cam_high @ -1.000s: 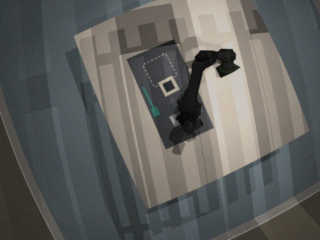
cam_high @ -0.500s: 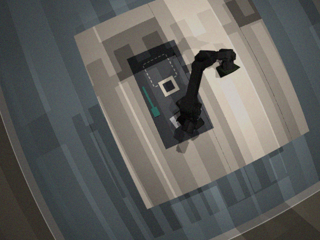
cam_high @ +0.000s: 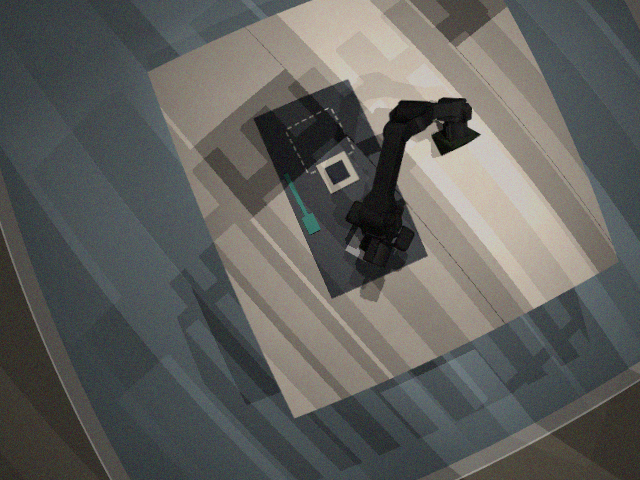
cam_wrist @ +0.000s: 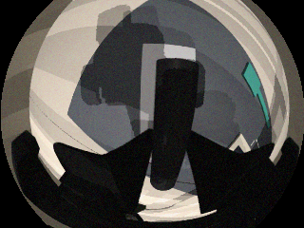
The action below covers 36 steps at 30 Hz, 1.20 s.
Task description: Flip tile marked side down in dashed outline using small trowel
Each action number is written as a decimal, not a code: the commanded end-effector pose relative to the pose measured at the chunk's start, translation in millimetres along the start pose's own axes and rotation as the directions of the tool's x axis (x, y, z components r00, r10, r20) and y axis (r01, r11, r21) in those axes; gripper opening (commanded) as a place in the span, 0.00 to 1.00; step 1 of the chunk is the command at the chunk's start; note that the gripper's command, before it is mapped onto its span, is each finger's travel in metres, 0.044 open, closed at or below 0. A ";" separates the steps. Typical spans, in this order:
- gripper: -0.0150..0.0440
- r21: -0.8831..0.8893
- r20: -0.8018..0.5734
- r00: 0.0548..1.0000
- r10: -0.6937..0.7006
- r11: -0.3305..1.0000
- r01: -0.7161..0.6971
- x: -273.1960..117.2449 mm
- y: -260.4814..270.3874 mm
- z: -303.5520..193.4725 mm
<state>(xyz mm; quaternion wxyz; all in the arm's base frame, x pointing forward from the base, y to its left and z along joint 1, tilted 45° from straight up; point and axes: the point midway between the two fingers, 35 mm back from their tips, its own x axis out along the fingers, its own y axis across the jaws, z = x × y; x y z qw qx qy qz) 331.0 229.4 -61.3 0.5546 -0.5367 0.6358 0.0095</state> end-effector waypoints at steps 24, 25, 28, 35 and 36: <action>0.47 -0.606 -0.001 1.000 -0.001 0.796 0.000 0.0 -0.1 -0.1; 0.52 -0.606 -0.001 1.000 -0.001 0.796 0.000 0.0 -0.1 -0.1; 0.65 -0.606 -0.001 1.000 -0.001 0.796 0.000 0.0 -0.1 -0.1; 0.71 -0.606 -0.001 1.000 -0.001 0.796 0.000 0.0 -0.1 -0.1; 0.71 -0.606 -0.001 1.000 -0.001 0.796 0.000 0.0 -0.1 -0.1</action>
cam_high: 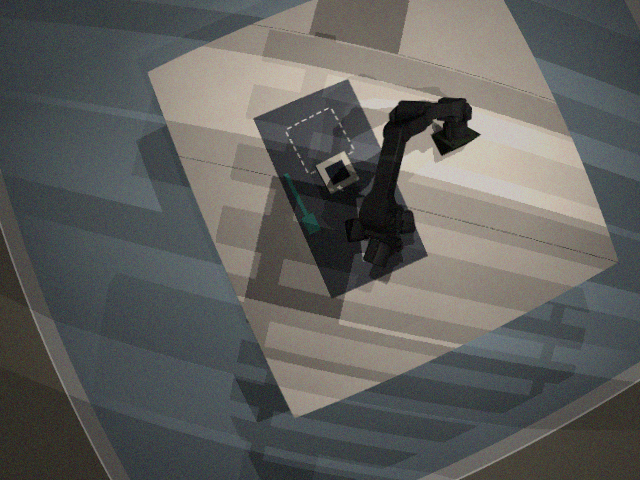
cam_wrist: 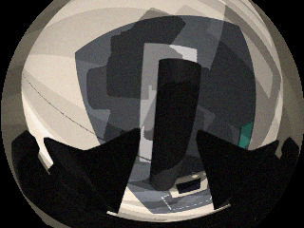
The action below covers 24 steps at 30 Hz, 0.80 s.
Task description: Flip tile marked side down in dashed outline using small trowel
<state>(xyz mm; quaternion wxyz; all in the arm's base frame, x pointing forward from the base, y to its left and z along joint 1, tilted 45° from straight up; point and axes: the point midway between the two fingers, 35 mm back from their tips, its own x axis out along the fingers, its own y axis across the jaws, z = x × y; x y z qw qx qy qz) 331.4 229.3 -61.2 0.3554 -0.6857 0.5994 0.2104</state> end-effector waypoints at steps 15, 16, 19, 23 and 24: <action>0.71 -0.012 0.001 1.000 0.002 1.000 -0.002 -16.9 -0.3 0.8; 0.71 -0.018 0.001 1.000 0.002 1.000 -0.002 -28.4 -0.2 0.8; 0.71 -0.026 0.001 1.000 0.003 1.000 -0.003 -45.1 0.6 0.1; 0.71 -0.026 0.001 1.000 0.003 1.000 -0.003 -45.1 0.6 0.1; 0.71 -0.021 0.001 1.000 0.003 1.000 -0.003 -45.1 0.6 0.1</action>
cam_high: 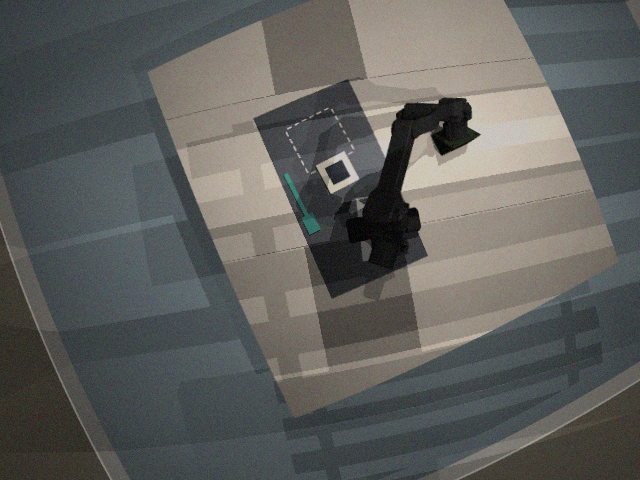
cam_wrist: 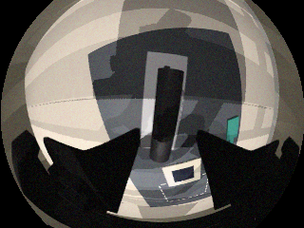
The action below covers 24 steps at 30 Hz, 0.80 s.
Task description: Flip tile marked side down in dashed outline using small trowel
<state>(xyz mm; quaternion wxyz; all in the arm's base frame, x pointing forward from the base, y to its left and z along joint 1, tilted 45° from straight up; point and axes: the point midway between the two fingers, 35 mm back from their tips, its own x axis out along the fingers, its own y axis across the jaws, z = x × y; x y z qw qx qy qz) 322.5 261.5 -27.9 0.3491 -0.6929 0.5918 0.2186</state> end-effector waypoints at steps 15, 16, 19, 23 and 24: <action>0.71 0.481 -0.005 1.000 0.013 0.877 -0.009 2.1 0.8 -0.5; 0.71 0.511 -0.005 1.000 0.013 0.860 -0.009 2.1 0.8 -0.5; 0.71 0.597 -0.005 1.000 0.013 0.802 -0.008 2.1 0.8 -0.4; 0.71 0.702 -0.005 1.000 0.013 0.712 -0.006 2.1 0.8 -0.4; 0.71 0.726 -0.005 1.000 0.013 0.687 -0.006 2.1 0.8 -0.4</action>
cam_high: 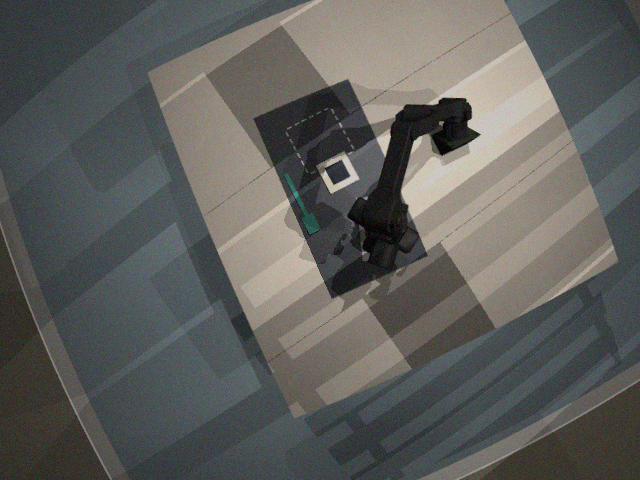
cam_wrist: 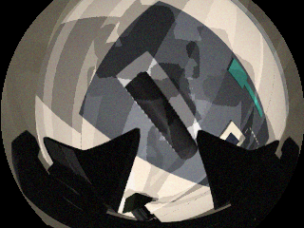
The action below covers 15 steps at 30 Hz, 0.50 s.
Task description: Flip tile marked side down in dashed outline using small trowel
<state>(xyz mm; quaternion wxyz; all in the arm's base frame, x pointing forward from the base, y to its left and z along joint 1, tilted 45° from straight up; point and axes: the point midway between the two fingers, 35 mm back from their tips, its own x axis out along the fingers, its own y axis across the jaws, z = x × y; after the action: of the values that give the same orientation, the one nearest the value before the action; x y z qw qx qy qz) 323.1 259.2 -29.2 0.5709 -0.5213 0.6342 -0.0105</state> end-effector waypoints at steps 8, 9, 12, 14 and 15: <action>0.71 0.349 -0.002 1.000 0.006 0.937 -0.005 -0.4 0.9 -0.3; 0.71 0.381 -0.002 1.000 0.006 0.924 -0.005 -0.4 0.9 -0.3; 0.71 0.475 -0.002 1.000 0.006 0.880 -0.004 -0.3 0.9 -0.3; 0.71 0.535 -0.002 1.000 0.006 0.845 -0.004 -0.3 0.9 -0.3; 0.71 0.564 -0.002 1.000 0.006 0.826 -0.004 -0.3 0.9 -0.3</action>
<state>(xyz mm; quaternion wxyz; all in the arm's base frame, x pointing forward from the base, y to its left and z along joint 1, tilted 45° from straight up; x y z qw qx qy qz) 323.2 259.3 -29.1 0.6855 -0.3575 0.6103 -0.1726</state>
